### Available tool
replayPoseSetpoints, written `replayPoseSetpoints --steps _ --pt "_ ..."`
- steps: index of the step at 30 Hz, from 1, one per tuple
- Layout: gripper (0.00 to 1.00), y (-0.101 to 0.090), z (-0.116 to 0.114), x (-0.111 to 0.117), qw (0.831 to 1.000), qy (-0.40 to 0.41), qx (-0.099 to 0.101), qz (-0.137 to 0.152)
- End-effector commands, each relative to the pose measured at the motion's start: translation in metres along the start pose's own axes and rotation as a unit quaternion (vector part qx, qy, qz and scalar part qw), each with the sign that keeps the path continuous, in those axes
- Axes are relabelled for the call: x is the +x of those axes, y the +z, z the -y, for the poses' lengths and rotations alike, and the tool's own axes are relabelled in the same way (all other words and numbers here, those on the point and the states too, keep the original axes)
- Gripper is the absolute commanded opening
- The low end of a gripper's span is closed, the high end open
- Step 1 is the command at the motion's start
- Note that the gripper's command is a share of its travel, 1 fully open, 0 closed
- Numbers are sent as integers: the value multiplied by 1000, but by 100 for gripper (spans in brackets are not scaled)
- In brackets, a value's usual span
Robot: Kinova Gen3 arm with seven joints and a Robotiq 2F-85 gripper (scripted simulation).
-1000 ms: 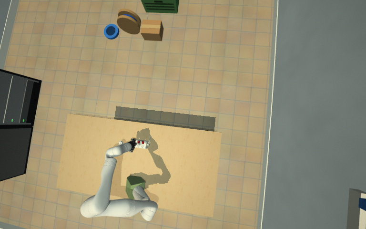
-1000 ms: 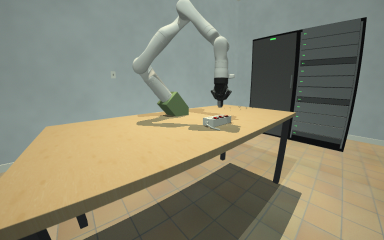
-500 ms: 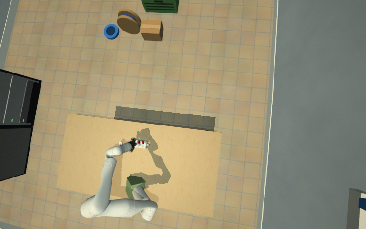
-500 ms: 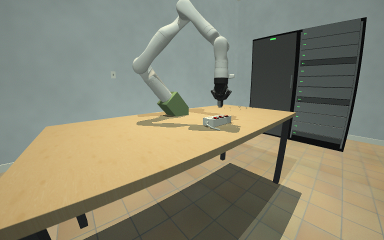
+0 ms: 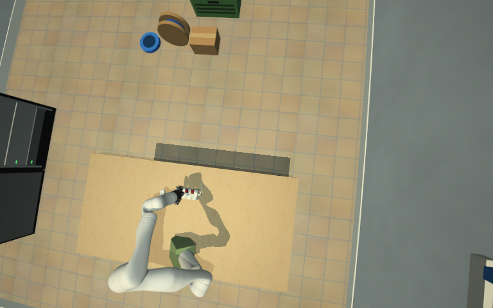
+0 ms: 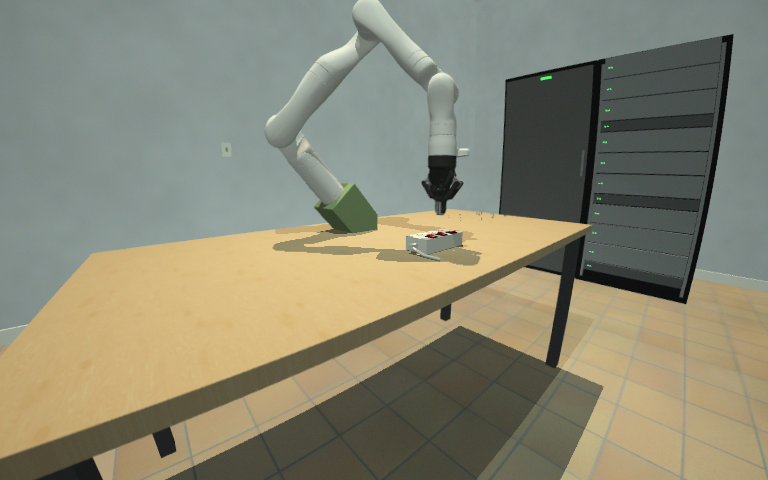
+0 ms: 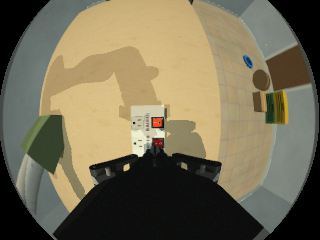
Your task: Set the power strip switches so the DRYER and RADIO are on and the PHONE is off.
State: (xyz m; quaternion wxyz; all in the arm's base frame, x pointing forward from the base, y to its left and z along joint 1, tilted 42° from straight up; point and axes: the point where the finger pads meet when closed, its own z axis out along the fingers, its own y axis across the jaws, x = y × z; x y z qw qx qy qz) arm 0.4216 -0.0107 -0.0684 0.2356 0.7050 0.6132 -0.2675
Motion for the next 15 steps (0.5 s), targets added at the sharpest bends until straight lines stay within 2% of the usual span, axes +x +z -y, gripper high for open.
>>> replayPoseSetpoints --steps 1,15 --pt "0 -1 0 0 1000 0 -1 -1" --pt "0 6 0 0 1000 0 -1 -1"
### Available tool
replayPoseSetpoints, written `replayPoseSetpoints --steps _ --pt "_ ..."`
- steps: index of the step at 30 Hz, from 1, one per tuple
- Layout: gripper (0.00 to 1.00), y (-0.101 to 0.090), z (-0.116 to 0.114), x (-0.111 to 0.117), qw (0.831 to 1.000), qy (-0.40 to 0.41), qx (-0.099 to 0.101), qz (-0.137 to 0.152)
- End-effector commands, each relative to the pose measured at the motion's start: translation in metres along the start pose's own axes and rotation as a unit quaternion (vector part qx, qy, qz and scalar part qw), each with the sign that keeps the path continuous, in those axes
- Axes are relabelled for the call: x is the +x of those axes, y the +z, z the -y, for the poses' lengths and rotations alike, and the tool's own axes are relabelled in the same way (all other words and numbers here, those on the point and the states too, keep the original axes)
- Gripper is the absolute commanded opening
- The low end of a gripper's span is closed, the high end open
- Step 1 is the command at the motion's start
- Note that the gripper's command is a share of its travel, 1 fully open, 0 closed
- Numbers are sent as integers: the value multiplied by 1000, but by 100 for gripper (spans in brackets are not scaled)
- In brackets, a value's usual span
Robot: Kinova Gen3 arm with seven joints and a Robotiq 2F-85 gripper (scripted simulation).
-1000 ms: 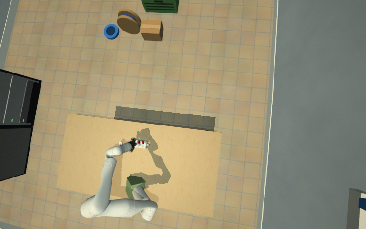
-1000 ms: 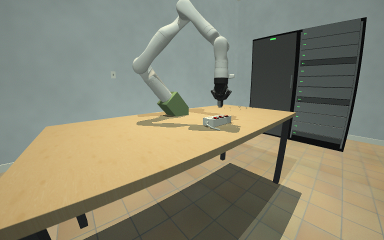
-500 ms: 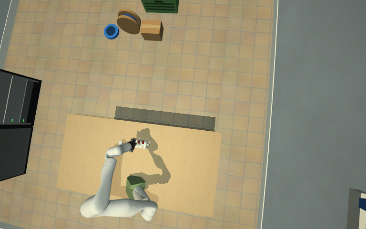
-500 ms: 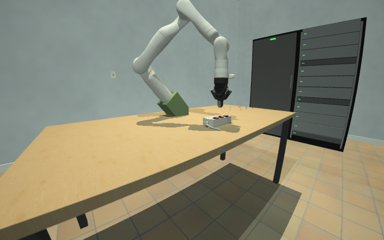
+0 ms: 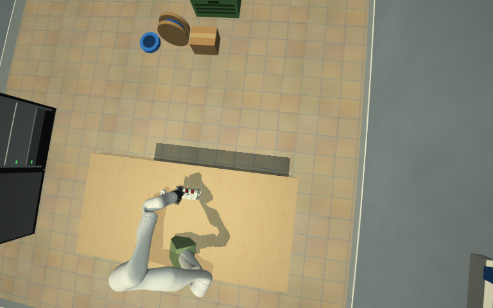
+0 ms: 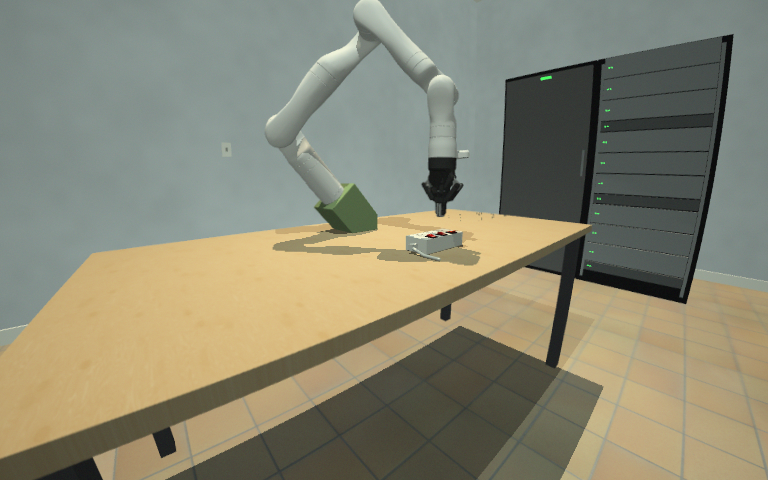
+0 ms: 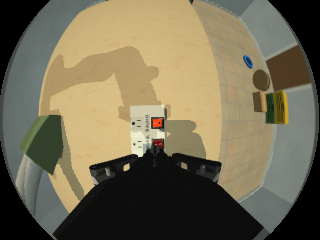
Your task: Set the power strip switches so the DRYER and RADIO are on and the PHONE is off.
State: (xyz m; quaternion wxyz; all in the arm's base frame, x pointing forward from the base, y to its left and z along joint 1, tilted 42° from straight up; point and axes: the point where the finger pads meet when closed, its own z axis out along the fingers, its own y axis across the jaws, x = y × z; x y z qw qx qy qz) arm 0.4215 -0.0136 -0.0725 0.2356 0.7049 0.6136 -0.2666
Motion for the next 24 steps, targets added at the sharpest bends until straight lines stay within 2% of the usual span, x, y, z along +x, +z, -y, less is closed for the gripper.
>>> replayPoseSetpoints --steps 1,24 --pt "0 2 0 0 1000 0 0 0" --pt "0 29 0 0 1000 0 0 0"
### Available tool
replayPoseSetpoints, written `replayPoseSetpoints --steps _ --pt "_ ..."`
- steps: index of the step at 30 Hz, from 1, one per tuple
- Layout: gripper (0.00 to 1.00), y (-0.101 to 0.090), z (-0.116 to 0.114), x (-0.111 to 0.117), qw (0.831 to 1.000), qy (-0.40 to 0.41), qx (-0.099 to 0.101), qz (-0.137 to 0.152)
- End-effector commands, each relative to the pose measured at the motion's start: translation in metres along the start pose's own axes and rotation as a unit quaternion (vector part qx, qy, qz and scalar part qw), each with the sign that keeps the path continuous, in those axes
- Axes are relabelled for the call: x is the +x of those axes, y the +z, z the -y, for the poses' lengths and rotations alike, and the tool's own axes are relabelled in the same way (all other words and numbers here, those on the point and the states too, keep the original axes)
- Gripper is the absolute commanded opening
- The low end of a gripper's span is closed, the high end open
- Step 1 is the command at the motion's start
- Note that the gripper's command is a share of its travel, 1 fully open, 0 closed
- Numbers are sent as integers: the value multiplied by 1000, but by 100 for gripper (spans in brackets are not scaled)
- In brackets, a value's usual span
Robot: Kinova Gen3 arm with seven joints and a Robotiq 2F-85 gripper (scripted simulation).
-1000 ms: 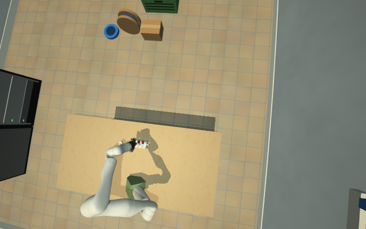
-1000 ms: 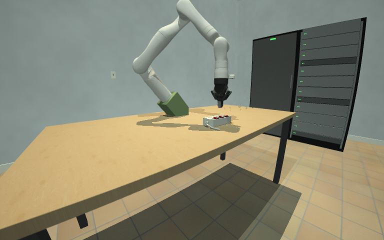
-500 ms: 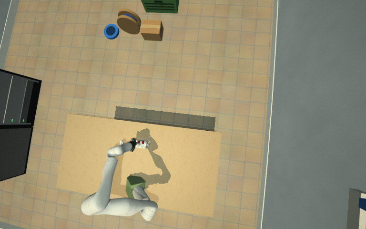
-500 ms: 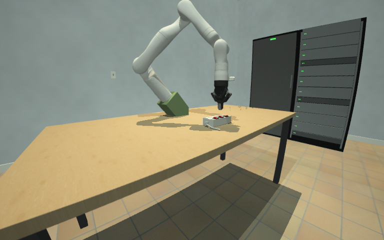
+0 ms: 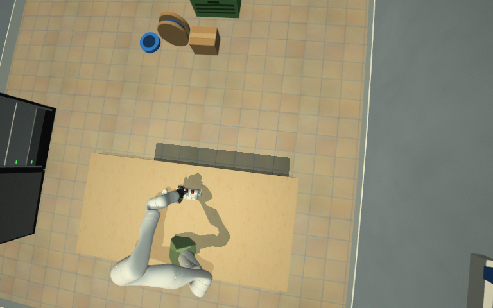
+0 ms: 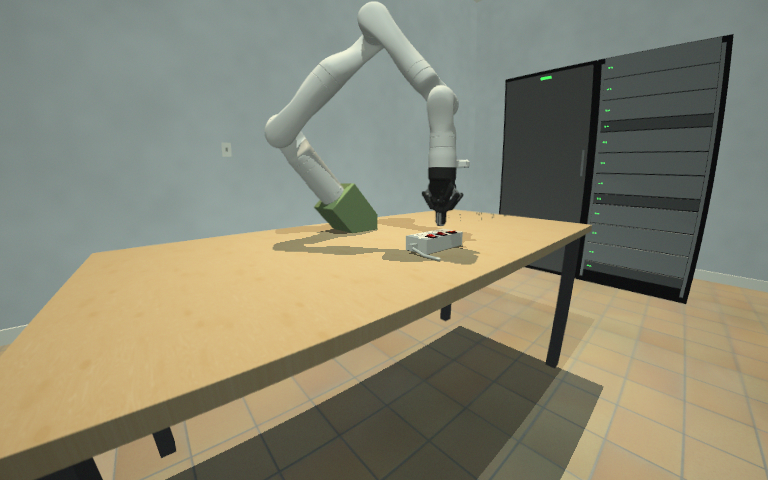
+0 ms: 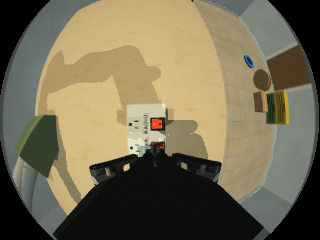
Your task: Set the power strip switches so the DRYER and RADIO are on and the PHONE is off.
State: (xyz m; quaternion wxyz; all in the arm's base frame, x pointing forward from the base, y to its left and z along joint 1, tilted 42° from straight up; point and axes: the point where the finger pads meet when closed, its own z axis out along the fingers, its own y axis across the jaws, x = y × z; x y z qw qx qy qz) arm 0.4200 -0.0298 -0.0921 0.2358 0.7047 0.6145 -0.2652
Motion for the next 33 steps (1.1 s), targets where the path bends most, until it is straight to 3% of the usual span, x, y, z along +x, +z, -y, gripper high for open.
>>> replayPoseSetpoints --steps 1,33 --pt "0 4 0 -1 1000 0 1 1" --pt "0 13 0 -1 1000 0 1 1"
